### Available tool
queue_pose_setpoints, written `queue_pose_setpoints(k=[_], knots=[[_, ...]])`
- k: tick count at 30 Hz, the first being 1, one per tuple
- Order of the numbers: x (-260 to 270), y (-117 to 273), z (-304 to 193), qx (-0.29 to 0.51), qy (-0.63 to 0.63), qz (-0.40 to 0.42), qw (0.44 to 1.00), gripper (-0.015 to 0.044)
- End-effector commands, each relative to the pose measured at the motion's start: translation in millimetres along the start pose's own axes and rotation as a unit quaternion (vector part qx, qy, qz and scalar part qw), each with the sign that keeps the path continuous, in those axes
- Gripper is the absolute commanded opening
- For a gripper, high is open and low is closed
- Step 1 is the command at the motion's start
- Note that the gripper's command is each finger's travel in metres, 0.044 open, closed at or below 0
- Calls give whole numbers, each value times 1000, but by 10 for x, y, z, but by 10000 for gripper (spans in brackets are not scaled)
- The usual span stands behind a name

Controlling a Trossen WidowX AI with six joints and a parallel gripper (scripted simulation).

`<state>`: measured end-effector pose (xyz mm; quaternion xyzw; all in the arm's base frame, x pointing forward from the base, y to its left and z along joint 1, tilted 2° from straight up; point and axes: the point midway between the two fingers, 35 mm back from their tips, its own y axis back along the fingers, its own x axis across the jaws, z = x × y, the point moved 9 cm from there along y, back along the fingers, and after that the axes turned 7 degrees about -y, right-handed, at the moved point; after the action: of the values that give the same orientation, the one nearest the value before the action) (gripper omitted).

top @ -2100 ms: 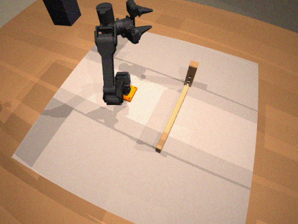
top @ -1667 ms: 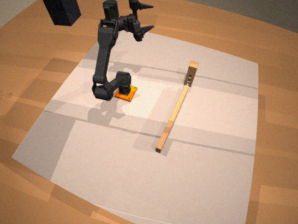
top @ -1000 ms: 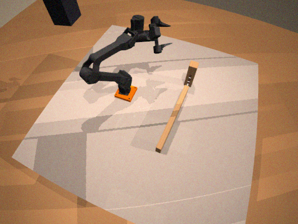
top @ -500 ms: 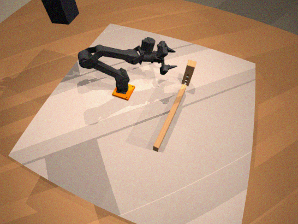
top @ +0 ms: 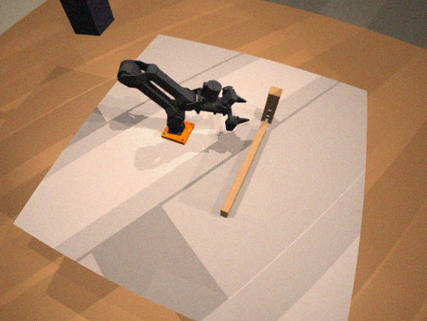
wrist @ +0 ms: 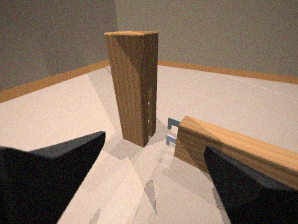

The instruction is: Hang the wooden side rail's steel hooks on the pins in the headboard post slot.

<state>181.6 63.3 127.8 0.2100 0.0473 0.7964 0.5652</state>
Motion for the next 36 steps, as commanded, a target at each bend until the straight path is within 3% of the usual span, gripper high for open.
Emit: queue_pose_setpoints(k=[1,15,36], knots=[[-21,8,-32,2,6,1,1000,440],[-22,3,-26,4,8,2,1000,440],[-406,-395,751,194,135,113,965,440]])
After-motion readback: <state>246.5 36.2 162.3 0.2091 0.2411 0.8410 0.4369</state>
